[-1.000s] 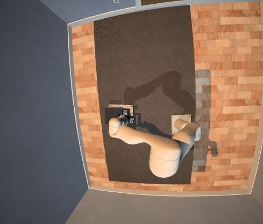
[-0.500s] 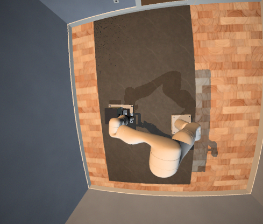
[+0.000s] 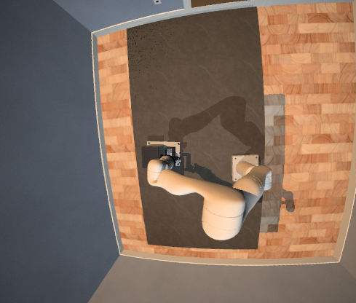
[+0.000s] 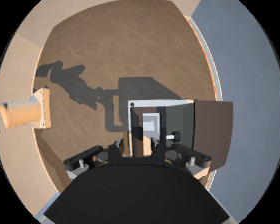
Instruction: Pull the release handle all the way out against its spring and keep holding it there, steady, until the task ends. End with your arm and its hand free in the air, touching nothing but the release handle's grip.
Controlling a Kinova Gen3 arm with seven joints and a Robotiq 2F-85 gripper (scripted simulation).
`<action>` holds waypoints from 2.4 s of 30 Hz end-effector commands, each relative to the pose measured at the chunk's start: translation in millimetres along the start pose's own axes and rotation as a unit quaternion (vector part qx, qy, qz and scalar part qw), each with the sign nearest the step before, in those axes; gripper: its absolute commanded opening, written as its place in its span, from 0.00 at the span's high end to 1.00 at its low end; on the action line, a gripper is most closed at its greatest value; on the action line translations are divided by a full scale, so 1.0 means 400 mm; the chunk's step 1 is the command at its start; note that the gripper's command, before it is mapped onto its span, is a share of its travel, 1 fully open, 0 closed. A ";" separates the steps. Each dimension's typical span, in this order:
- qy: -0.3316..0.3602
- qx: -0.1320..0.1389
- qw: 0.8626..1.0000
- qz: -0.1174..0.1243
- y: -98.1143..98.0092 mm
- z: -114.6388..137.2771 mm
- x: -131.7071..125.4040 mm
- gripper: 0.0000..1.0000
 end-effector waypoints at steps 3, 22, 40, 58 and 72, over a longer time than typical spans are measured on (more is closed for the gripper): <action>0.000 0.000 1.000 -0.001 -0.002 0.000 0.001 0.50; 0.000 0.000 1.000 -0.001 -0.002 0.000 0.001 0.50; 0.000 0.000 1.000 -0.001 0.001 0.000 0.001 0.50; 0.000 0.000 1.000 -0.001 0.034 0.000 0.001 0.50; 0.000 0.000 1.000 -0.001 0.072 0.000 0.001 0.50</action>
Point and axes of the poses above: the point where the finger pads meet when closed, its own y axis out along the fingers, its own x axis across the jaws, z = x × y, the point moved 10 cm from there along -y, back along the fingers, and after that the axes turned 2 degrees about y, right-handed, at the moved point
